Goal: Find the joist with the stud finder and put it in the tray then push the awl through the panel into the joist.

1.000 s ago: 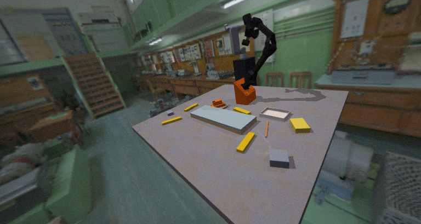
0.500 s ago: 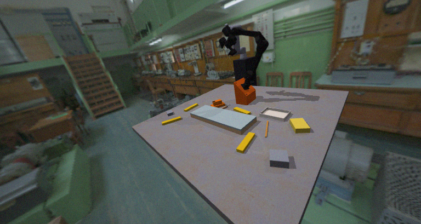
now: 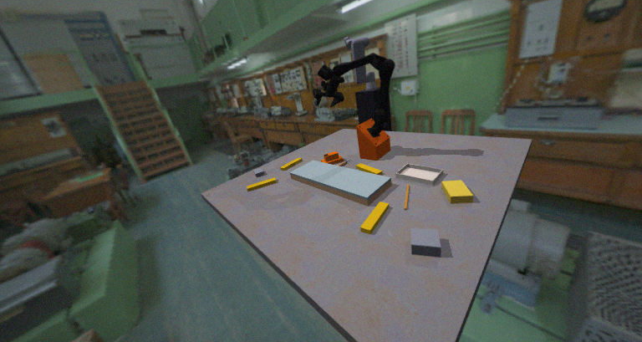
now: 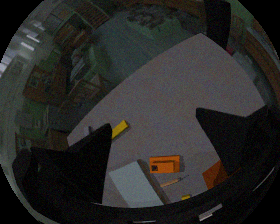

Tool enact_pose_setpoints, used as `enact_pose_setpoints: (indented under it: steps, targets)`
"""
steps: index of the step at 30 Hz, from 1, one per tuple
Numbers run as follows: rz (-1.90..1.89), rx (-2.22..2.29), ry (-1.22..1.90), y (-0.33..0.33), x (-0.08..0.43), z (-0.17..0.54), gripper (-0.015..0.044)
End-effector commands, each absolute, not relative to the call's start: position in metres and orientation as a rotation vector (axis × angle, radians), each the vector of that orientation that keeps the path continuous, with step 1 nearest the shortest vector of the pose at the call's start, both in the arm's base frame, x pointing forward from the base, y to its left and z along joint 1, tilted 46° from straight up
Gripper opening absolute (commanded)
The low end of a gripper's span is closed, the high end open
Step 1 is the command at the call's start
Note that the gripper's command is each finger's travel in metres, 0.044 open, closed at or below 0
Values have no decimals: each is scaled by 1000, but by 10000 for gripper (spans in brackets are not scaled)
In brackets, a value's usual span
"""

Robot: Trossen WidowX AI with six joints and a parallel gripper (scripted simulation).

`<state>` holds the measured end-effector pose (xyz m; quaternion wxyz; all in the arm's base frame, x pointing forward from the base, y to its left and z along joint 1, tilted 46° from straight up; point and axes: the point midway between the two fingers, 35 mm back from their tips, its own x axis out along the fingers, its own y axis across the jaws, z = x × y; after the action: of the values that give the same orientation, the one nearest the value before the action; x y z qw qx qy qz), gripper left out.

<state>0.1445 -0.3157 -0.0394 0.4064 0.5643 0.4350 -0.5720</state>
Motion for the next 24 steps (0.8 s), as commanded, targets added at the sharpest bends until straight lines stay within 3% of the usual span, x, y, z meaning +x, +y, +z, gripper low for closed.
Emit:
enact_pose_setpoints:
  steps: [1,18,24]
  targets:
    - [-1015,1293,1338,-263,180,-79,440]
    - [179,850,1502,-83,213,-155,440]
    - [257,819,1489,-69,211,-157,440]
